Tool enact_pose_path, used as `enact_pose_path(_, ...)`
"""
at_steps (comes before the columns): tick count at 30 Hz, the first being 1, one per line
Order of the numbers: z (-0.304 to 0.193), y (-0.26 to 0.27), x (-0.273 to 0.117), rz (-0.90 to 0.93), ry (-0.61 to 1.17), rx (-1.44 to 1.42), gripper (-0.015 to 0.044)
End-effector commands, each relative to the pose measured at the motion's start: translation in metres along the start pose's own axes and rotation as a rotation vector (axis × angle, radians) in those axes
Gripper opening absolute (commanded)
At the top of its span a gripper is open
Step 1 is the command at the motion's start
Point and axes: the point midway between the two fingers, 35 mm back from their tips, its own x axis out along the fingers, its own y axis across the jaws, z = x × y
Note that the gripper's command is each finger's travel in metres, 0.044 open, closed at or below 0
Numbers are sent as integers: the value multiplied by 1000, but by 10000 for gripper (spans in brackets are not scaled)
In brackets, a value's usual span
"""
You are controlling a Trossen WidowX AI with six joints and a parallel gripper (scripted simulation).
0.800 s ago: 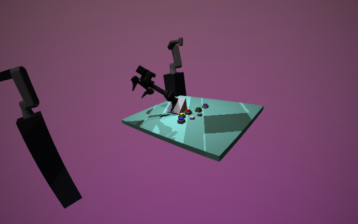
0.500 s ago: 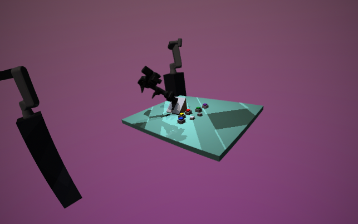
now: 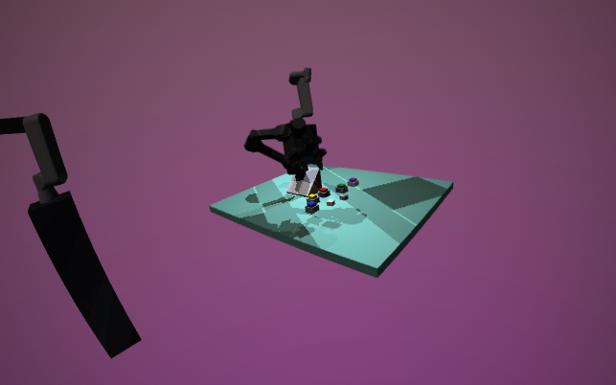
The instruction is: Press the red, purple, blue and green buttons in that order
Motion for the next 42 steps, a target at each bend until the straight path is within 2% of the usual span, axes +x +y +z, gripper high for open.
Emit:
enact_pose_path(1,-11,76,1,180,70,1,400)
enact_pose_path(7,-46,152,-17,339,239,10,400)
enact_pose_path(13,-99,200,-45,371,479,4,400)
enact_pose_path(18,-143,212,-70,282,669,-9,400)
enact_pose_path(27,-146,212,-71,273,680,-10,400)
enact_pose_path(33,-182,226,-27,271,679,-10,242)
enact_pose_path(41,-184,227,-25,270,679,-10,32)
enact_pose_path(42,-184,227,-25,270,679,-10,20)
